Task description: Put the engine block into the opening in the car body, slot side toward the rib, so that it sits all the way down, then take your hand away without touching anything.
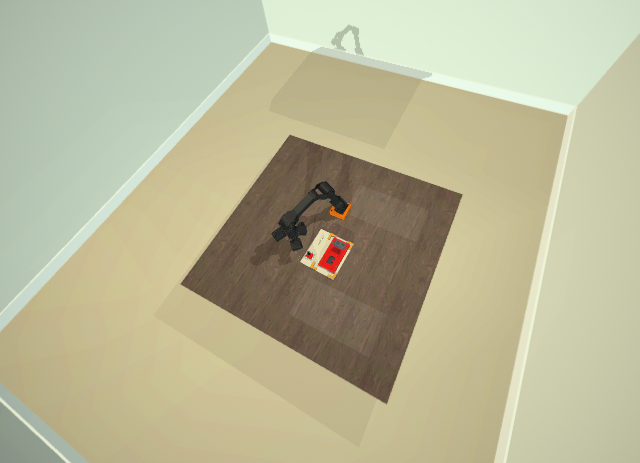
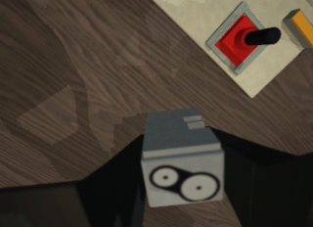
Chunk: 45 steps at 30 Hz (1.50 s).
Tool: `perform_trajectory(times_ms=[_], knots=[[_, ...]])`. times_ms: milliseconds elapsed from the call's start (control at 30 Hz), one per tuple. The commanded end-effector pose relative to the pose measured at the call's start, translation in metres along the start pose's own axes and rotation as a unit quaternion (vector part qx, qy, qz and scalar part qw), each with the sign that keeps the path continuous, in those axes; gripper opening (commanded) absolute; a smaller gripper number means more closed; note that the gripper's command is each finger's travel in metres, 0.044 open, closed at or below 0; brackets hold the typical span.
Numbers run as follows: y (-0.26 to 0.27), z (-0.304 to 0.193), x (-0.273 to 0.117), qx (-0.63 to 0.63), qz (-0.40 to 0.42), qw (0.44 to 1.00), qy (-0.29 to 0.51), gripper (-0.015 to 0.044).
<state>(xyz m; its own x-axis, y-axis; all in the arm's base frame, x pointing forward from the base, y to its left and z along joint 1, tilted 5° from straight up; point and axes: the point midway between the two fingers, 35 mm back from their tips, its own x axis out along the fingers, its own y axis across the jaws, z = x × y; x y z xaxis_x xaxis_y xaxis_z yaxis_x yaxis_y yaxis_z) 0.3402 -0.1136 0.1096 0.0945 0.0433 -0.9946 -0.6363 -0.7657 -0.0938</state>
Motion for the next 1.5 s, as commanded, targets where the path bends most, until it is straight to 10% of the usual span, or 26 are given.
perform_trajectory(times_ms=[0,1467], knots=[[0.001,0.001,0.008,-0.002,0.002,1.000,-0.002,0.0000],[0.001,0.002,0.091,-0.002,0.002,1.000,-0.002,0.0000]])
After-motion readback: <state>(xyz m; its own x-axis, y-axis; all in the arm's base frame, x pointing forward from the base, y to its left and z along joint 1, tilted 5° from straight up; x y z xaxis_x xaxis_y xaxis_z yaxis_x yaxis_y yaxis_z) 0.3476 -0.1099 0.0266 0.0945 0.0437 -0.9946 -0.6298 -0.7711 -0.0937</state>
